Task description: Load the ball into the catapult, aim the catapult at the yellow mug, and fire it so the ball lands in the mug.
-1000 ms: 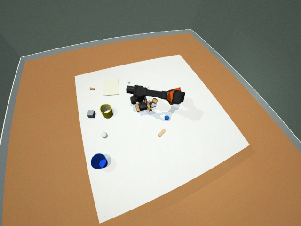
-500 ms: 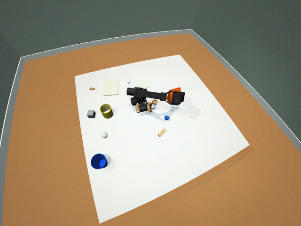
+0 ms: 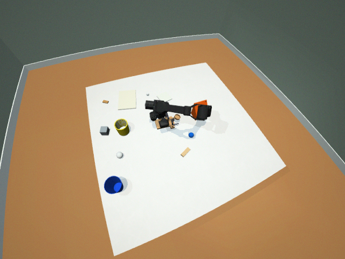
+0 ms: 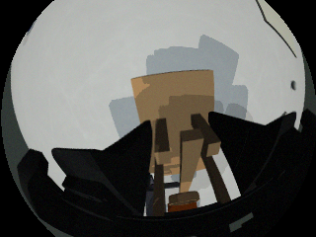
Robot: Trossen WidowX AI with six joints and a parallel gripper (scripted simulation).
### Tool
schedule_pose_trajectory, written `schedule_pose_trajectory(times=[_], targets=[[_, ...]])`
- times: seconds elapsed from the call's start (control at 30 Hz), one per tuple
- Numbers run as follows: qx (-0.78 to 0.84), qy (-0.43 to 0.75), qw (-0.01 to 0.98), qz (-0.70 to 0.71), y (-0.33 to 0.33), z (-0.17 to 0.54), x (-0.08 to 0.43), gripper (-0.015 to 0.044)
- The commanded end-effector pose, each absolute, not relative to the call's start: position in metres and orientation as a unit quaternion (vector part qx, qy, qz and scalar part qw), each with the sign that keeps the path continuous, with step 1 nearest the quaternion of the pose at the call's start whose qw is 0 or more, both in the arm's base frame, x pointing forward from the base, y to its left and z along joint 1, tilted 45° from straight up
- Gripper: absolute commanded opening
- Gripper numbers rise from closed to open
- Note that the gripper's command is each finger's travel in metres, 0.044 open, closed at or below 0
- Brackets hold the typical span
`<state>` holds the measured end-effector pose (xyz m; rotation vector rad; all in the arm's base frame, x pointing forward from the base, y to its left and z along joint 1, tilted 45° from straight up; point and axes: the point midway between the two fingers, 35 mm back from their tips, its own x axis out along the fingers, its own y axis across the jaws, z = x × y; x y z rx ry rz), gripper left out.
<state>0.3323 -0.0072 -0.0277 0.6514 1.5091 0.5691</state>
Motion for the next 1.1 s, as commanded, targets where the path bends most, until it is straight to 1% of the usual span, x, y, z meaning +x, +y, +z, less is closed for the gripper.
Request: schedule_pose_trajectory(times=[0.0, 0.1, 0.27, 0.53, 0.7, 0.77, 0.8, 0.93, 0.97, 1.07], targets=[[0.286, 0.663, 0.645, 0.25, -0.007, -0.027, 0.332, 0.0368], [0.285, 0.663, 0.646, 0.249, -0.025, -0.012, 0.335, 0.044], [0.285, 0.664, 0.645, 0.248, -0.076, 0.041, 0.333, 0.044], [0.287, 0.661, 0.648, 0.245, -0.068, 0.03, 0.336, 0.044], [0.285, 0.658, 0.654, 0.243, -0.109, 0.07, 0.337, 0.044], [0.285, 0.657, 0.654, 0.242, -0.116, 0.077, 0.336, 0.044], [0.287, 0.661, 0.648, 0.246, -0.096, 0.056, 0.337, 0.0414], [0.278, 0.66, 0.652, 0.25, -0.11, 0.012, 0.309, 0.0309], [0.276, 0.66, 0.652, 0.252, -0.113, 0.0, 0.299, 0.03], [0.269, 0.658, 0.654, 0.258, -0.117, -0.035, 0.267, 0.03]])
